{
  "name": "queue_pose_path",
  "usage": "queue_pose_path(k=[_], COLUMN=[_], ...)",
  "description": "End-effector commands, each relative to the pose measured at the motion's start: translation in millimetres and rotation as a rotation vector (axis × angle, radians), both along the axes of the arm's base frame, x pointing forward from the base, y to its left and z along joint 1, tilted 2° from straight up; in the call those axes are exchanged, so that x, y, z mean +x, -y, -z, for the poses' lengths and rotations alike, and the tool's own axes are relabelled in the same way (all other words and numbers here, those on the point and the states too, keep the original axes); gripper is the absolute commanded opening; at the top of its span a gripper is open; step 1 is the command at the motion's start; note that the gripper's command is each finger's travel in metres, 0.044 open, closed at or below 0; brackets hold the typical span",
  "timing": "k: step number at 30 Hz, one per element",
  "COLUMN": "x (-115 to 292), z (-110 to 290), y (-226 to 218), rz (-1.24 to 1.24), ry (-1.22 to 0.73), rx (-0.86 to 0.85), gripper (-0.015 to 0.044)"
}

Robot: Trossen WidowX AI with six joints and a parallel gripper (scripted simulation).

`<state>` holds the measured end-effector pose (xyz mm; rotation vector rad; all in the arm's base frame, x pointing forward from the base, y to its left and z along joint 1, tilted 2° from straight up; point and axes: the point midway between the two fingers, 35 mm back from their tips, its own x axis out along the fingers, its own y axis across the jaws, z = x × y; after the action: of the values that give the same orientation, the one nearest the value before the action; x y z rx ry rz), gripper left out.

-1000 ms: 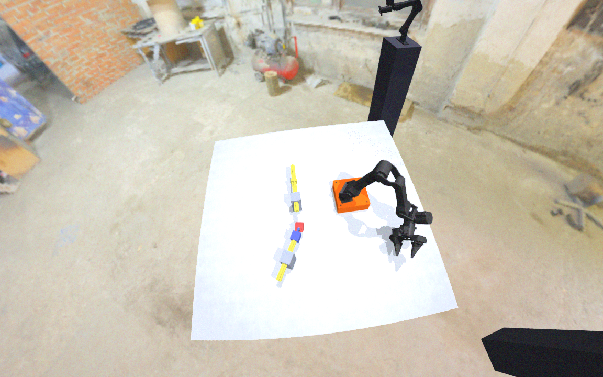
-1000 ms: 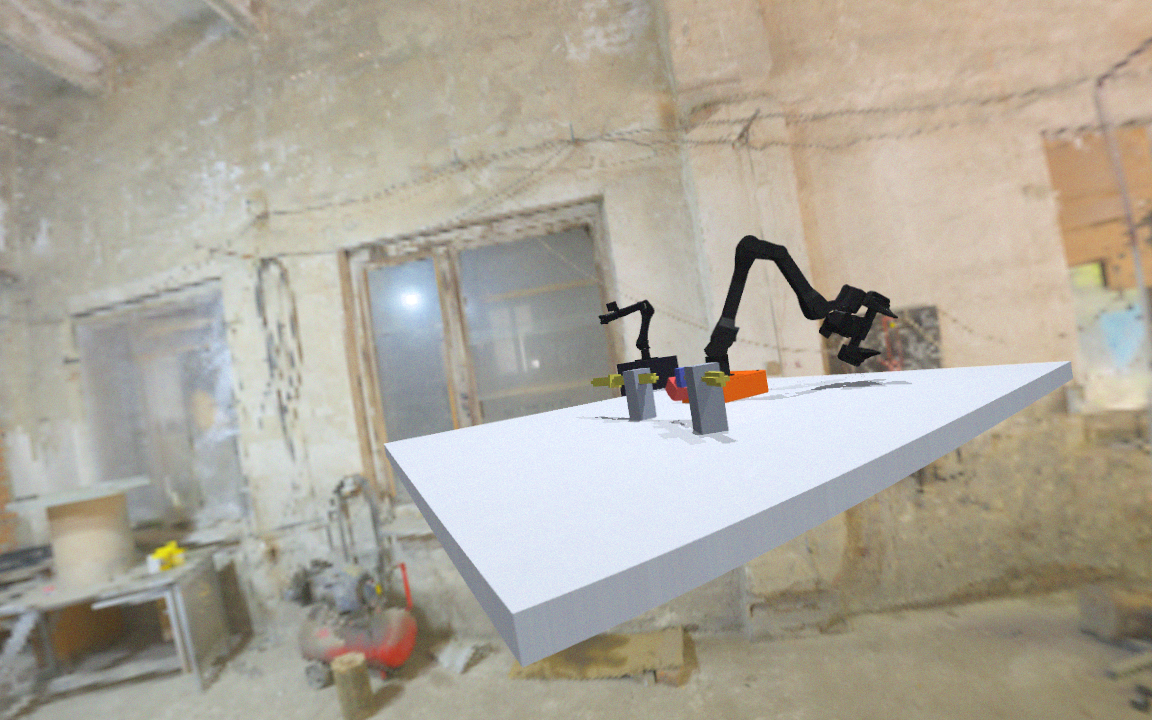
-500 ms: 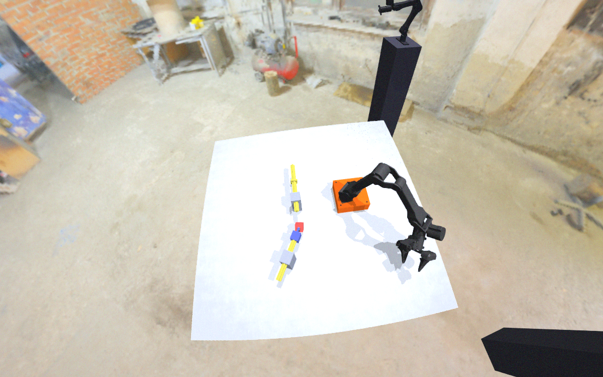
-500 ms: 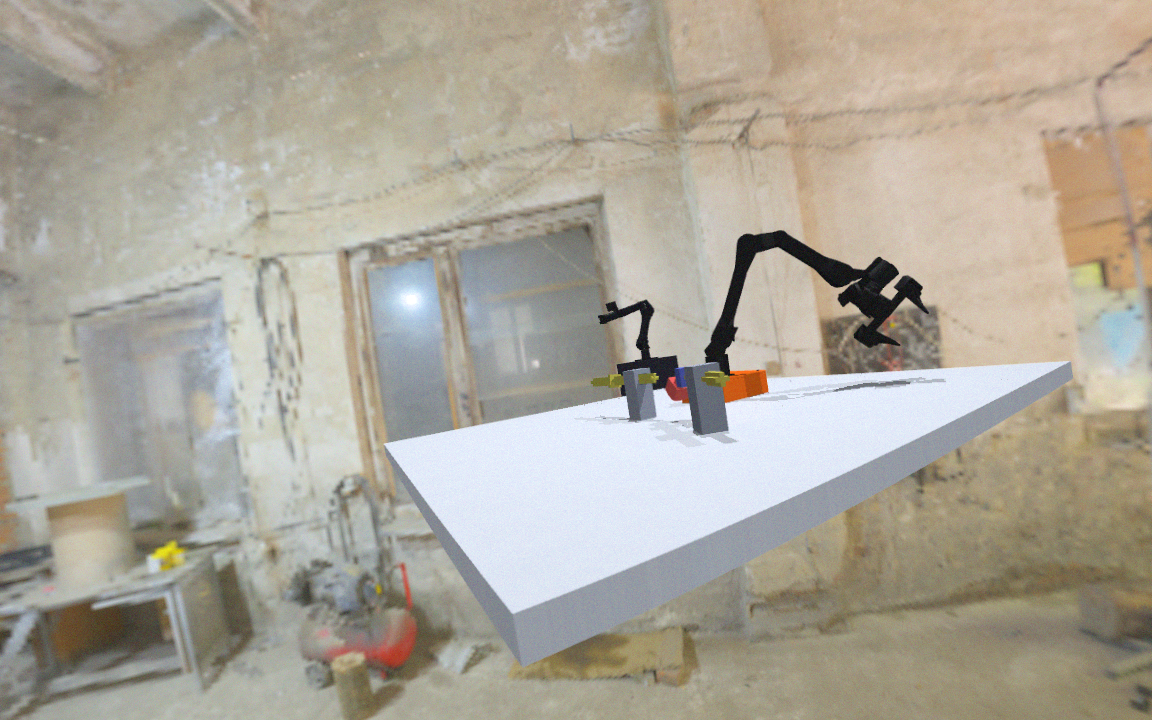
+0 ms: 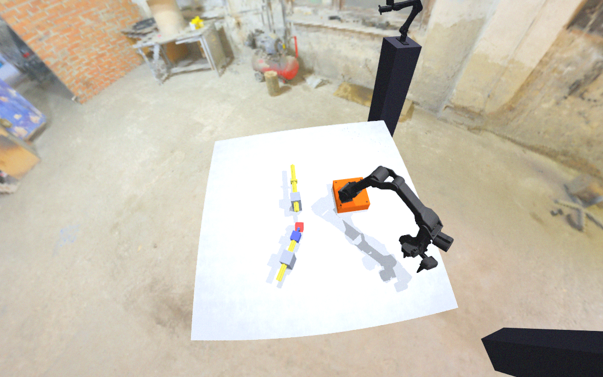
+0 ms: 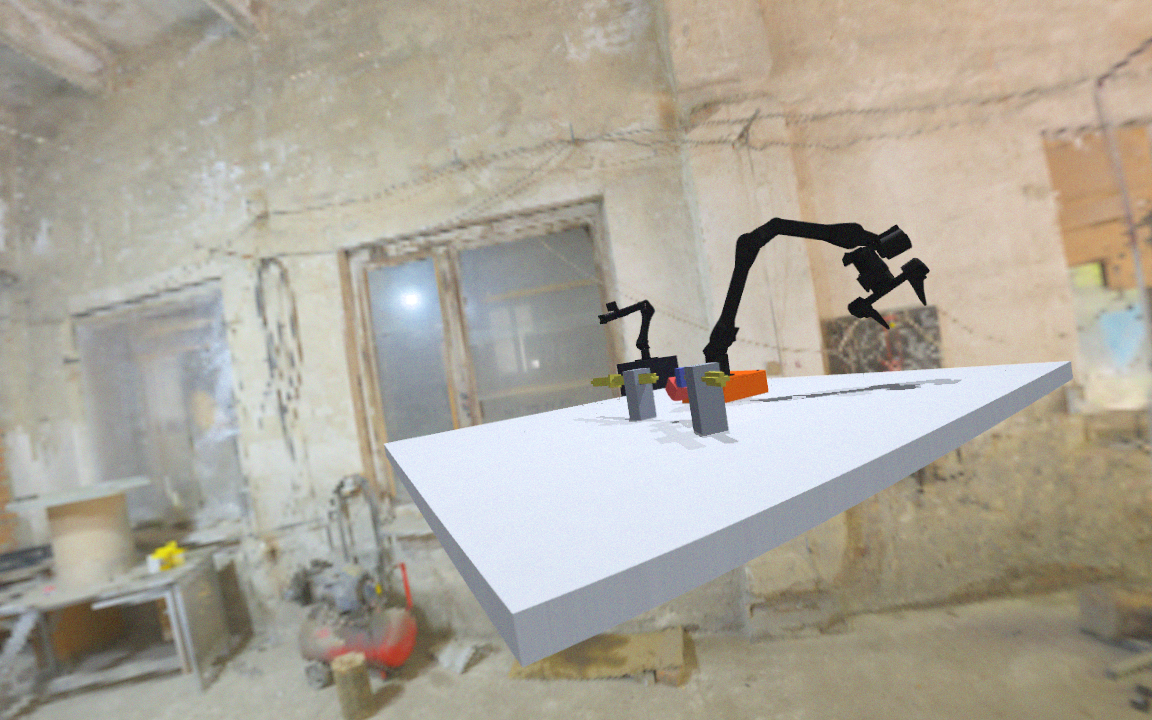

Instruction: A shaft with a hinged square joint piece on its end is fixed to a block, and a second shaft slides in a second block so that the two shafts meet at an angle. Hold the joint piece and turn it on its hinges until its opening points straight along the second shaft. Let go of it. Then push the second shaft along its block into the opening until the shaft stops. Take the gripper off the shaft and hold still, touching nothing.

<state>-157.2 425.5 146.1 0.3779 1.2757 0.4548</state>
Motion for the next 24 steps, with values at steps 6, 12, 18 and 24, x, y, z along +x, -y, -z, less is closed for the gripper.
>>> queue_pose_path(k=[6,12,18,24], x=[13.7,21.4,22.2,69.1], z=[-38.2,-64.6,-67.8,-63.6], y=[30.7,59.9,63.5,54.9], rz=[0.081,0.155,0.165,0.171], ry=[-0.164,-0.265,-0.277,-0.266], rx=[-0.241,-0.393,-0.410,-0.417], gripper=[0.0440,0.0440,0.0440,0.0440])
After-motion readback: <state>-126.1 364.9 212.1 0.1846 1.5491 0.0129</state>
